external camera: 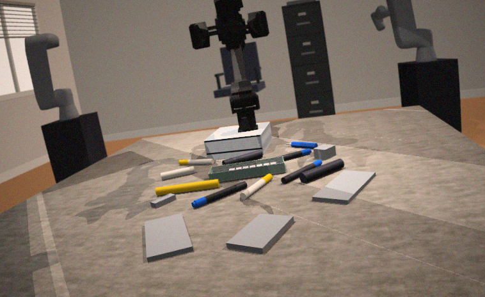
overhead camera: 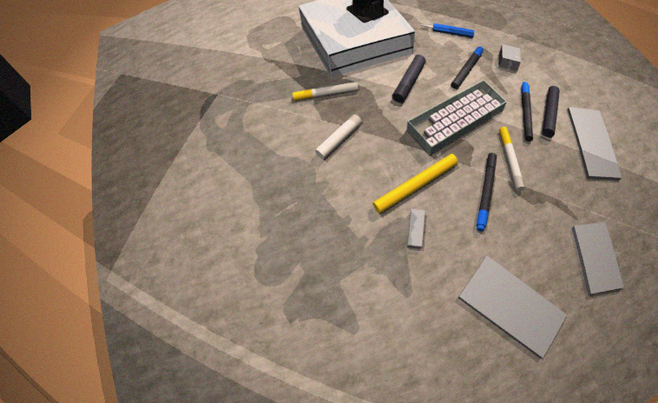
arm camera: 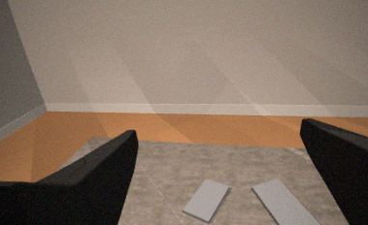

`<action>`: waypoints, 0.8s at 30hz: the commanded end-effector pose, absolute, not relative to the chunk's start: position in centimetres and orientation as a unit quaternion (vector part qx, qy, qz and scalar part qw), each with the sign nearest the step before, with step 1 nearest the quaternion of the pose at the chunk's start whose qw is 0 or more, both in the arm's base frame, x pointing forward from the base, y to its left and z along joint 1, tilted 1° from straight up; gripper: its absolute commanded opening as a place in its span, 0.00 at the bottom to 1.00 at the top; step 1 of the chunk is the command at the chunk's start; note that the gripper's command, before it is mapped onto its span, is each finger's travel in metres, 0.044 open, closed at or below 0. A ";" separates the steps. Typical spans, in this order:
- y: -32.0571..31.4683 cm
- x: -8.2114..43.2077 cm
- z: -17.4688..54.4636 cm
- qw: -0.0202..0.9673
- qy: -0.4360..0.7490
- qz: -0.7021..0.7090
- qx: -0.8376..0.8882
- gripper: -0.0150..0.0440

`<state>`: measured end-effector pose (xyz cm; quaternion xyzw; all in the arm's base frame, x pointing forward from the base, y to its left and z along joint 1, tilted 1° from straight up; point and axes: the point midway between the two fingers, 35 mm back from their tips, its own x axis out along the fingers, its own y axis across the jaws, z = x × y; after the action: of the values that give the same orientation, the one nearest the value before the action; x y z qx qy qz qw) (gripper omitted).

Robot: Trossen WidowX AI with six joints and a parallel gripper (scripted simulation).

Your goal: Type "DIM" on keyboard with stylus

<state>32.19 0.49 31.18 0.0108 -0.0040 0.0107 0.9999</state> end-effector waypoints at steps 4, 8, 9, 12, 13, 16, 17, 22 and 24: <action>1.2 34.0 27.3 0.996 0.086 0.018 0.020 0.82; 2.4 35.5 21.0 0.972 0.231 0.026 0.030 0.64; 2.7 35.6 19.5 0.964 0.263 0.026 0.038 0.60; 3.4 35.4 16.3 0.941 0.333 0.023 0.052 0.47; 3.6 35.3 15.3 0.932 0.357 0.022 0.053 0.42; 4.3 34.4 11.4 0.893 0.447 0.017 0.052 0.29; 4.5 34.0 10.0 0.875 0.481 0.016 0.047 0.25; 5.3 30.5 3.7 0.762 0.647 0.003 0.017 0.25; 5.4 29.3 2.4 0.728 0.685 -0.001 0.008 0.25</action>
<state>31.03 5.25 4.45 0.0221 0.6237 0.0096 0.7813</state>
